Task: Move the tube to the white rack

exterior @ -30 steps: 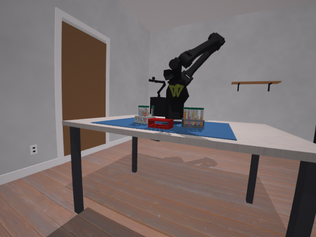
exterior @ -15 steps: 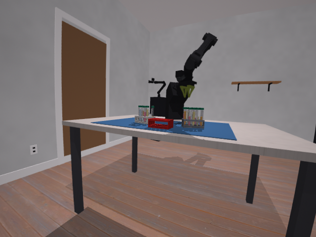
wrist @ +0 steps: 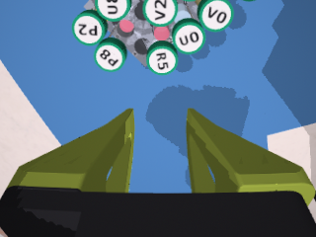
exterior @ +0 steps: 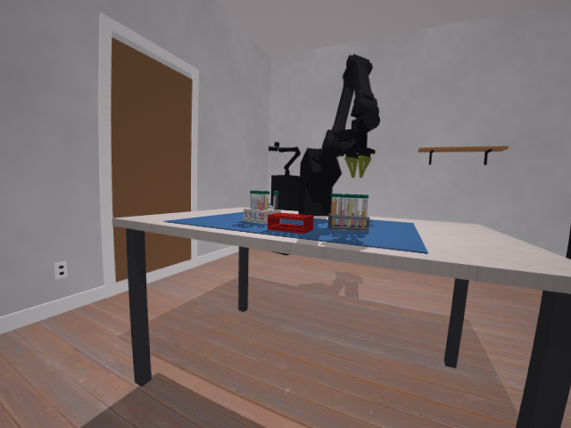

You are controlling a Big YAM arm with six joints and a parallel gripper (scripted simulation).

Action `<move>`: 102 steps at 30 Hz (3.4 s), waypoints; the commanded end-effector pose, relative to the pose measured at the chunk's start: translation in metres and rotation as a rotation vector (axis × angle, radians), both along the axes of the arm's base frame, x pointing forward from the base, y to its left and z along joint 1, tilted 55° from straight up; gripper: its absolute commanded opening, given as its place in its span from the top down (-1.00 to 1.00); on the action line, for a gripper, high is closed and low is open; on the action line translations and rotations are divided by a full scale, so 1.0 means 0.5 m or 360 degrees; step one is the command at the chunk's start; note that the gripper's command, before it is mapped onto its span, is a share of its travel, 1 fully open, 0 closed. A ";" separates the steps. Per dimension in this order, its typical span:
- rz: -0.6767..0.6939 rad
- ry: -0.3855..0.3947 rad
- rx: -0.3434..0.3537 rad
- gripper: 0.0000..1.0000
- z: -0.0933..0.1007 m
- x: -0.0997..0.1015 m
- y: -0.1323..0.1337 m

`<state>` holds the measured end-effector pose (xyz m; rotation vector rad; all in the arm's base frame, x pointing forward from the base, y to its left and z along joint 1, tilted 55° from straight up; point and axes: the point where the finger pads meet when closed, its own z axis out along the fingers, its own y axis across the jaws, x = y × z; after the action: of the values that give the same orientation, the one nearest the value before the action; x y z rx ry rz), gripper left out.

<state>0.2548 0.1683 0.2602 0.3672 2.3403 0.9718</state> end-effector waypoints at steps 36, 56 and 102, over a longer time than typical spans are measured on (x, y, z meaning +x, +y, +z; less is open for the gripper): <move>-0.0041 0.0040 0.0045 0.40 -0.033 0.038 0.039; -0.0044 0.0031 0.0045 0.40 -0.057 0.070 0.062; -0.0039 0.0043 0.0045 0.40 -0.082 0.082 0.080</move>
<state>0.2951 0.2042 0.2209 0.4224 2.3426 0.9881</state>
